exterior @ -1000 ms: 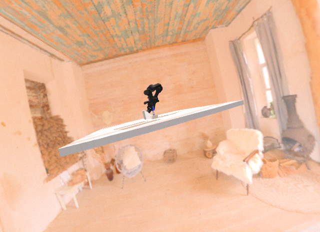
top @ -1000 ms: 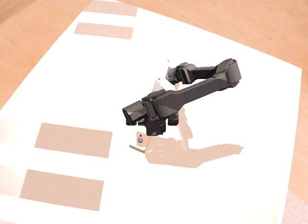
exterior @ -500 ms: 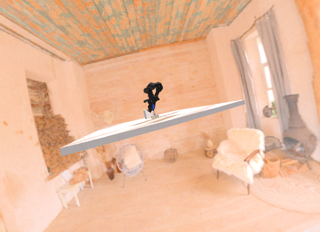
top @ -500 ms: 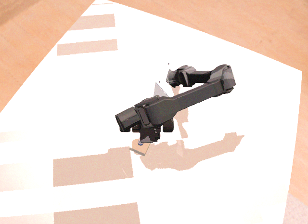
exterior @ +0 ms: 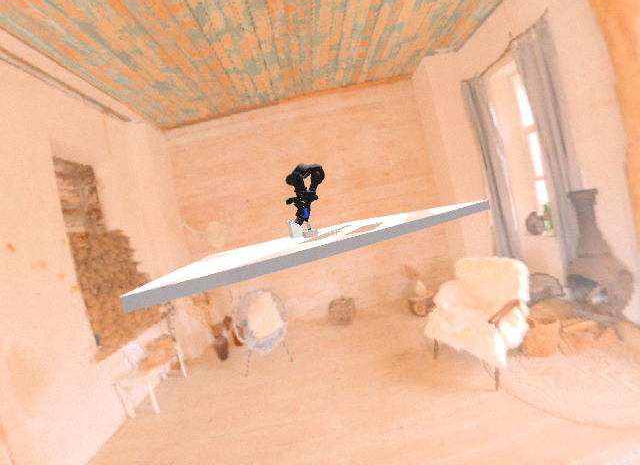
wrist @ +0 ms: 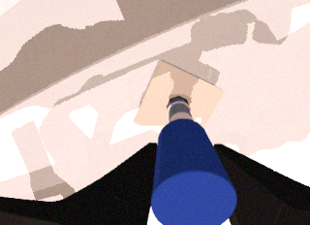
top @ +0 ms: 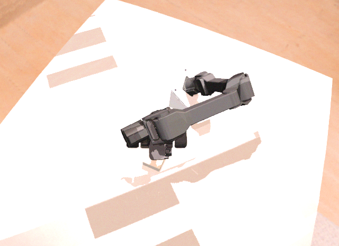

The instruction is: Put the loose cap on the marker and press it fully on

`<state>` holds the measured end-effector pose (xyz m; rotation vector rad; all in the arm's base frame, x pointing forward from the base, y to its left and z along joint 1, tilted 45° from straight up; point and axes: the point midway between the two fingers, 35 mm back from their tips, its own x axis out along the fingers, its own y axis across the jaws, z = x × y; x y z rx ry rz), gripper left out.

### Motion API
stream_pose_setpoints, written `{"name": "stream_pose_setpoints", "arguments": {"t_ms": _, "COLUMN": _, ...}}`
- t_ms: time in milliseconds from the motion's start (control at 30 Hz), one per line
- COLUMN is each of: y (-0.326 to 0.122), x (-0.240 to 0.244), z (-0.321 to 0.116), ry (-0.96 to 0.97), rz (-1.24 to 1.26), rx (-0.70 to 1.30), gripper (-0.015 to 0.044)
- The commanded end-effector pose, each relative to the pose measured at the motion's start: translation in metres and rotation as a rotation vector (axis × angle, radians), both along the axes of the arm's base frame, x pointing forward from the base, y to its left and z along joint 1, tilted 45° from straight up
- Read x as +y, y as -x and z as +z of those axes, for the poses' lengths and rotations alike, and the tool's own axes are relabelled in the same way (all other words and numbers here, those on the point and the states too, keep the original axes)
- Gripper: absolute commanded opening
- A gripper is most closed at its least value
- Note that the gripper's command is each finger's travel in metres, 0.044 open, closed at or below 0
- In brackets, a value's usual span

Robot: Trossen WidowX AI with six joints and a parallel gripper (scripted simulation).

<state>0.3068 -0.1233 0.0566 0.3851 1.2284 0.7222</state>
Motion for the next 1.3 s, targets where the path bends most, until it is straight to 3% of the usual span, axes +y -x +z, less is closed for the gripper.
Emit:
{"name": "stream_pose_setpoints", "arguments": {"t_ms": 0, "y": -0.002, "x": 0.001, "z": -0.003, "ry": 0.004, "rz": 0.002, "rx": -0.002, "gripper": 0.0000}}
{"name": "stream_pose_setpoints", "arguments": {"t_ms": 1267, "y": -0.010, "x": 0.037, "z": -0.039, "ry": 0.002, "rz": 0.002, "rx": -0.003, "gripper": 0.0000}}
